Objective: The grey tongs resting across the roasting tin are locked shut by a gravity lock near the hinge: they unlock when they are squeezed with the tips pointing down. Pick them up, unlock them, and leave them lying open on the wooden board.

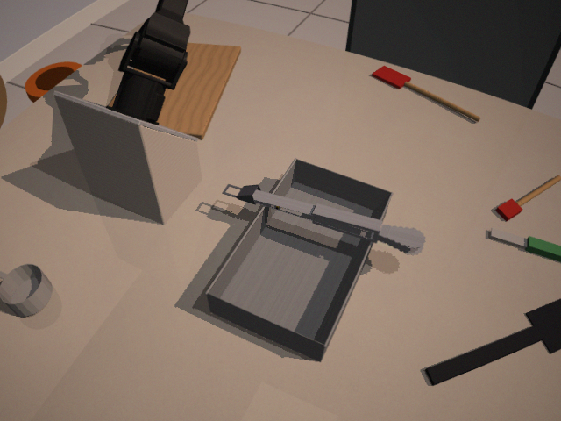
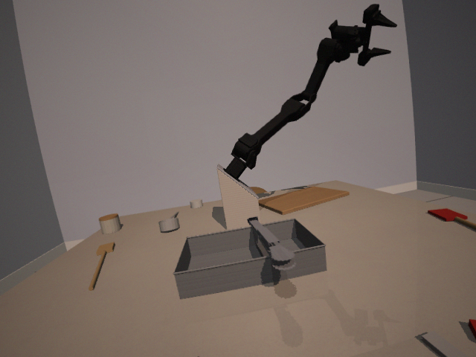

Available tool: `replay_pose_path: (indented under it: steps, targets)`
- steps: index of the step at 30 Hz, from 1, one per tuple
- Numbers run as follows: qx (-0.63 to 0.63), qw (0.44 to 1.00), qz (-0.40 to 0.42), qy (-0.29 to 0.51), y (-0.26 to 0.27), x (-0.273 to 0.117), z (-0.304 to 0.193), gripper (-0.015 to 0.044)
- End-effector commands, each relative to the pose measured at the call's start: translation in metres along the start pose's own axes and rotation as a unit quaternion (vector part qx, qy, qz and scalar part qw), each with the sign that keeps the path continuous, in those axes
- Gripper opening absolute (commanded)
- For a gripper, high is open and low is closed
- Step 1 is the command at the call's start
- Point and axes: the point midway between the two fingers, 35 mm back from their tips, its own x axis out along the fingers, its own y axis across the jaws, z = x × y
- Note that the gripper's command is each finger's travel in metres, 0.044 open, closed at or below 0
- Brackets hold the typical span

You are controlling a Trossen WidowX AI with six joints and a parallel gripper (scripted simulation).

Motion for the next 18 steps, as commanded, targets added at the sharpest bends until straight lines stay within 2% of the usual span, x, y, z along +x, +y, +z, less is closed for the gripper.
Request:
replay_pose_path:
  steps: [1, 5, 6, 18]
  targets:
    - [0.003, 1.0, 0.0, 0.003, 0.0, 0.0, 0.0, 0.0374]
    - [0.032, 0.999, -0.004, 0.025, 0.01, 0.0, -0.002, 0.0269]
    - [0.044, 0.998, -0.007, 0.036, 0.014, 0.0, -0.002, 0.026]
    - [0.192, 0.974, 0.005, 0.116, 0.066, 0.001, 0.001, 0.026]
